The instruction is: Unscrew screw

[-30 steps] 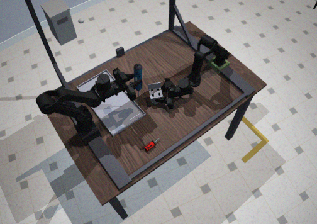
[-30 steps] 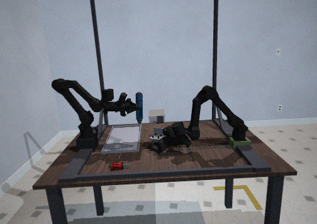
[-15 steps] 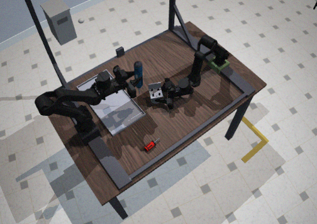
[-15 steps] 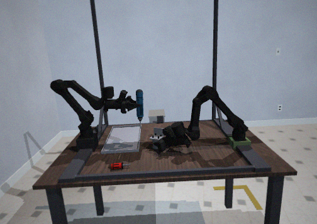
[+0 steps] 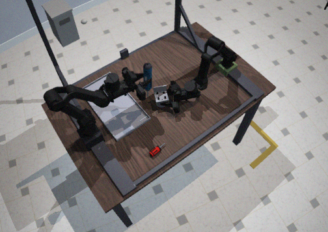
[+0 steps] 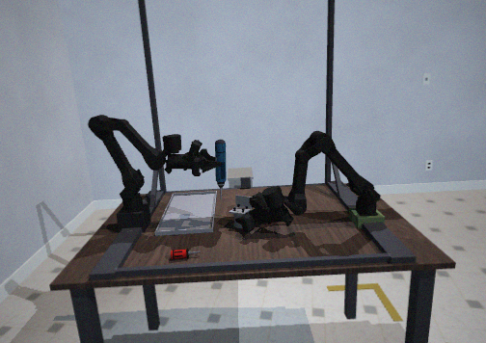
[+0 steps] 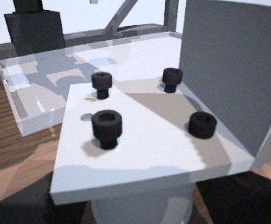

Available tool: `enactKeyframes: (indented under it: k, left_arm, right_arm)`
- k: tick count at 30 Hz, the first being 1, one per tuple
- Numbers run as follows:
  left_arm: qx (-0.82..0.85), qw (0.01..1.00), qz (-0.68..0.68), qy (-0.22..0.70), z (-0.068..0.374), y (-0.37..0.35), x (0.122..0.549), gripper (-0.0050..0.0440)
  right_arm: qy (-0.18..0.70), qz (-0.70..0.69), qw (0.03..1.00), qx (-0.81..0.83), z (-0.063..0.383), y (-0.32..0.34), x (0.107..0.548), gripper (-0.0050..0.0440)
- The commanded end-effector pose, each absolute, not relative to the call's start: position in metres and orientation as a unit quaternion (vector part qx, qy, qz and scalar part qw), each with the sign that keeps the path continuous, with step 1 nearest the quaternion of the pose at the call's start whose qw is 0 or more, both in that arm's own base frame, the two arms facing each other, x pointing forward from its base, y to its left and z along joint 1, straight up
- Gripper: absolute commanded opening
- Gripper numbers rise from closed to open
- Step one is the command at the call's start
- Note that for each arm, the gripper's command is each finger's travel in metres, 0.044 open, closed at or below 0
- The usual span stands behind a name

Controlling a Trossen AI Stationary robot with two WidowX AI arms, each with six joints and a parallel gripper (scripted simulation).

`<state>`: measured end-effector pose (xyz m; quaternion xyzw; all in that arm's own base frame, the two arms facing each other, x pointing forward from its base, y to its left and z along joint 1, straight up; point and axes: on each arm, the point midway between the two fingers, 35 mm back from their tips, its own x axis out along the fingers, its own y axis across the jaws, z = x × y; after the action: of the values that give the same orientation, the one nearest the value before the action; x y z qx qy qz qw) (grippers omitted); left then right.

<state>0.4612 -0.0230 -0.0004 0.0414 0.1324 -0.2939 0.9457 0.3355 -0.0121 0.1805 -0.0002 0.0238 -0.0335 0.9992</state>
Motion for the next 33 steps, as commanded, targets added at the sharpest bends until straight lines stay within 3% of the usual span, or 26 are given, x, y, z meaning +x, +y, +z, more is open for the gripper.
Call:
enactKeyframes:
  k: [1,33]
  left_arm:
    - [0.047,0.947,-0.293,0.121,0.01,-0.022,0.464,0.0243]
    - [0.047,0.947,-0.293,0.121,0.01,-0.022,0.464,0.0243]
  right_arm:
    - [-0.022,-0.032,0.999,-0.001,0.201,-0.013,0.355,0.016]
    - [-0.025,-0.032,0.999,-0.001,0.194,-0.015,0.386,0.016]
